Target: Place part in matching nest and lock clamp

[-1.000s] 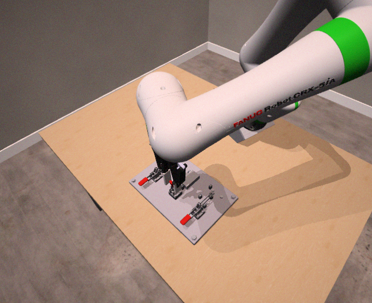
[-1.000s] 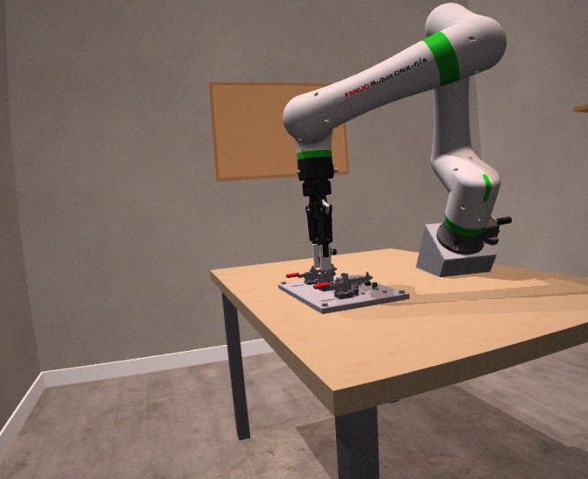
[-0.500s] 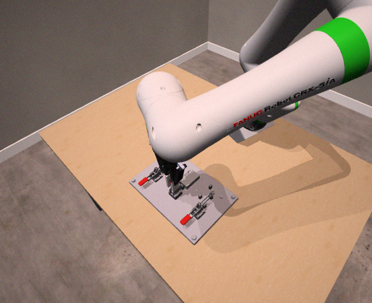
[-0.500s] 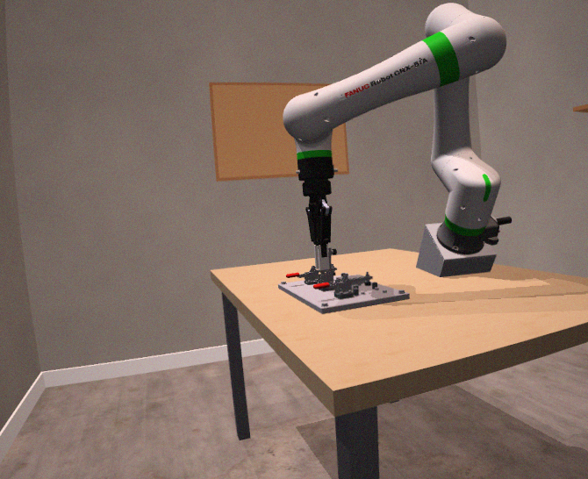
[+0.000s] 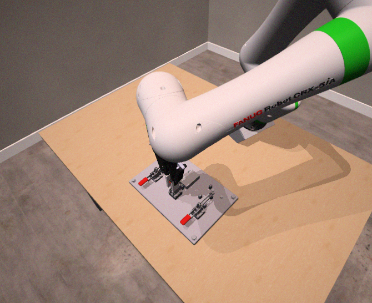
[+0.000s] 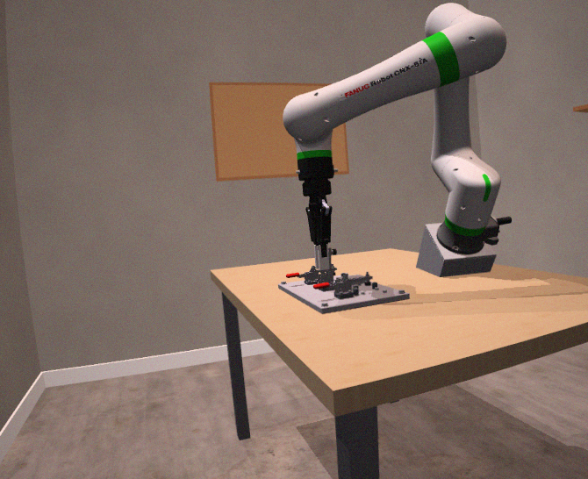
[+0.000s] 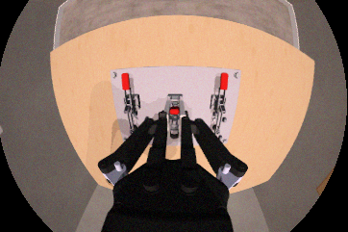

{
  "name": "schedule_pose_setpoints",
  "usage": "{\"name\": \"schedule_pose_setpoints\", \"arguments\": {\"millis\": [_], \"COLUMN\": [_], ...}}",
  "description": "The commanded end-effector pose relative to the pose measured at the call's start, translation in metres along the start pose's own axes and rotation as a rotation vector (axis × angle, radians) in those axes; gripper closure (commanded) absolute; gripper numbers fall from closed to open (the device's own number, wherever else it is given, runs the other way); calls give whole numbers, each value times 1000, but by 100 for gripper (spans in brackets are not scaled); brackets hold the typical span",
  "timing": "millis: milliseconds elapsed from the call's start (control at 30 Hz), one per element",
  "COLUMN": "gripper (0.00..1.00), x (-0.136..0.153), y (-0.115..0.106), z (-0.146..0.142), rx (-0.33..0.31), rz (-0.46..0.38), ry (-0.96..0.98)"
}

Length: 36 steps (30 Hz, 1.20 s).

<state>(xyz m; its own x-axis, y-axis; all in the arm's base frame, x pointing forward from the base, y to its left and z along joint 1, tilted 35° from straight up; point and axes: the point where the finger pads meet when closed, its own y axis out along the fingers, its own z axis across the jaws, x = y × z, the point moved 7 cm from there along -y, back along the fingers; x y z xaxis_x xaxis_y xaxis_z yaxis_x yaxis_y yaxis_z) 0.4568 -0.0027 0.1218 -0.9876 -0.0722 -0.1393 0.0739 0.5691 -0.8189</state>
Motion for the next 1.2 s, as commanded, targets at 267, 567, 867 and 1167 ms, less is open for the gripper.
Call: {"name": "schedule_pose_setpoints", "arguments": {"millis": [267,567,867,1167], "gripper": [100,100,100,100], "x": [0,-1,-3,-9], "y": [0,0,0,0], "z": [0,0,0,0], "rx": [0,0,0,0], "rz": [0,0,0,0], "ry": [0,0,0,0]}}
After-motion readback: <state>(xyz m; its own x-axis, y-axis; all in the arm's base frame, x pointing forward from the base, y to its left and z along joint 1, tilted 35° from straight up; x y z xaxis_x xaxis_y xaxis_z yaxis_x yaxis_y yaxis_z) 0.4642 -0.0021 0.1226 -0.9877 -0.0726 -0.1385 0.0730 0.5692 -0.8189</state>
